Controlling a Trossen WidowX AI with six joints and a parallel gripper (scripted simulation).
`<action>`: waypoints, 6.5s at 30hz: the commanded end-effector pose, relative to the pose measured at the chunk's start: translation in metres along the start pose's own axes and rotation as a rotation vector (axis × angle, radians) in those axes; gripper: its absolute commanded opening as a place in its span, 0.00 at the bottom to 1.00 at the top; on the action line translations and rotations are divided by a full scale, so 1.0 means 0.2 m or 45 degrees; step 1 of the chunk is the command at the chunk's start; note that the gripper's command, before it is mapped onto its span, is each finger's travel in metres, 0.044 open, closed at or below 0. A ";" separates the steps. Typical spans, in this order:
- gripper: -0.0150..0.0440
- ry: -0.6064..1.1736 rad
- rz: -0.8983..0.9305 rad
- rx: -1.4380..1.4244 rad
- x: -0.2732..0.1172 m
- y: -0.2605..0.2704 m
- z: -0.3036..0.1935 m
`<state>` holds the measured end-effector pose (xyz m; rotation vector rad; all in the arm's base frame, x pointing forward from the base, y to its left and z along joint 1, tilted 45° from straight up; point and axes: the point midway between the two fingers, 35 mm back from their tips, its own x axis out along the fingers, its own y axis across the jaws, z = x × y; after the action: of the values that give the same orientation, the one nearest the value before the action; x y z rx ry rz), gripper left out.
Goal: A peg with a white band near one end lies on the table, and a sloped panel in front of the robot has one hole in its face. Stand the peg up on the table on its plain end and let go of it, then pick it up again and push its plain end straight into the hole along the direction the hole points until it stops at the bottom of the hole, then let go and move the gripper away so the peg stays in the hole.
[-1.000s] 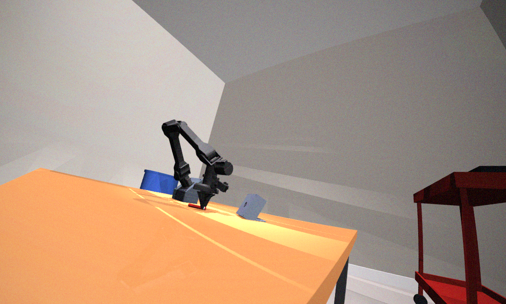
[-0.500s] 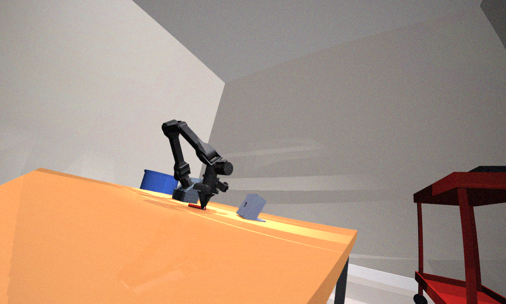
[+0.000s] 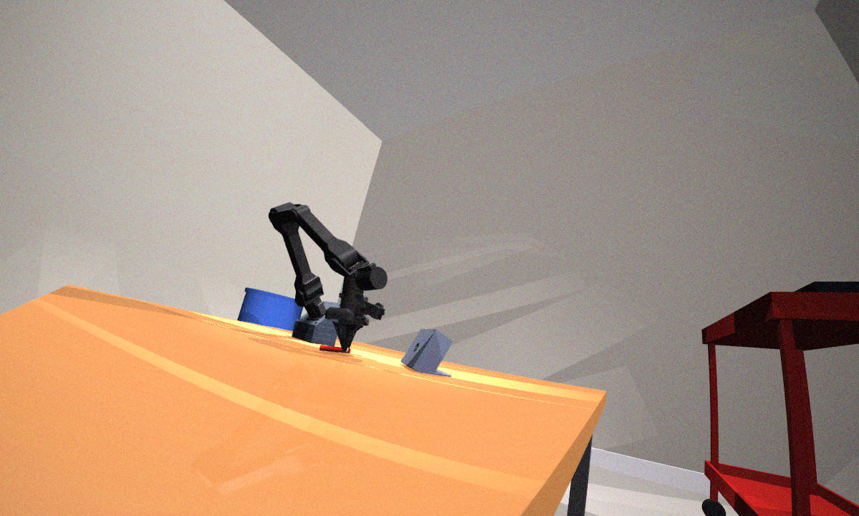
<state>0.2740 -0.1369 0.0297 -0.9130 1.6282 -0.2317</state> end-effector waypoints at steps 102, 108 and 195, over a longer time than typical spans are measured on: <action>0.34 -1.151 0.006 -0.013 -0.20 0.00 -0.28; 0.34 -1.216 0.006 -0.014 -0.20 0.00 -0.30; 0.34 -1.666 -0.003 -0.024 -0.17 0.02 -0.48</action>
<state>0.1874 -0.1415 0.0811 -0.7849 0.4054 0.3442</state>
